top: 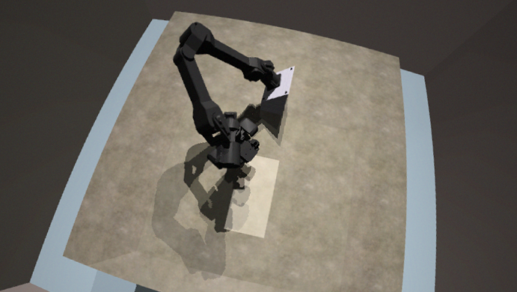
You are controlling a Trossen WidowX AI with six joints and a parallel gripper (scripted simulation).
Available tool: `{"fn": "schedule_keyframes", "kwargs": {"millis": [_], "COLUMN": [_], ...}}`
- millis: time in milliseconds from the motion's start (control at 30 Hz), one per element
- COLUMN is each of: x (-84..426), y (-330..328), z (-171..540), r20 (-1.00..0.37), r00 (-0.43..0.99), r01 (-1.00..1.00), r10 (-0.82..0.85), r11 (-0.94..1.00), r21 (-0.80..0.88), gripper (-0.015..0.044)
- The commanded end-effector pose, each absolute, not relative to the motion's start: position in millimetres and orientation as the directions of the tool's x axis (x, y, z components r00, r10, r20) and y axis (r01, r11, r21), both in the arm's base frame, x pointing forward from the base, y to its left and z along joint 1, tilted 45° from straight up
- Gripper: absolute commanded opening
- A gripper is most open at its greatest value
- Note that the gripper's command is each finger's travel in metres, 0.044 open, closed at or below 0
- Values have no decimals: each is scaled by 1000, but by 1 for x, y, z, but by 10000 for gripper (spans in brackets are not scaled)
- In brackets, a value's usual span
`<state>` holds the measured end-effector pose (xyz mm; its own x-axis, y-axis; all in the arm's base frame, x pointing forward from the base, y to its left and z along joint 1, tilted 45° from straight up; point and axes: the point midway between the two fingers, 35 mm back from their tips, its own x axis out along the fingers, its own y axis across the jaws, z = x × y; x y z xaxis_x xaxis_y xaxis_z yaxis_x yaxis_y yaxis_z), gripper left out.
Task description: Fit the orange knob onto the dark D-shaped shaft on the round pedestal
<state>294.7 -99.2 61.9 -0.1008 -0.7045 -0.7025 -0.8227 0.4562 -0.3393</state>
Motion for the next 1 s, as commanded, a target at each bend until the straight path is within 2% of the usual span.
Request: {"fn": "schedule_keyframes", "kwargs": {"millis": [0,200,400,967], "x": [295,296,298,296], "y": [-97,-96,-96,-97], "z": [63,66,65,65], "r20": [-704,-704,-704,-704], "r00": [-97,-97,-97,-97], "r01": [-823,-837,-922,-922], "r10": [-703,-703,-703,-703], "r11": [454,440,331,331], "r21": [-340,-324,-203,-203], "gripper": [0,0,0,0]}}
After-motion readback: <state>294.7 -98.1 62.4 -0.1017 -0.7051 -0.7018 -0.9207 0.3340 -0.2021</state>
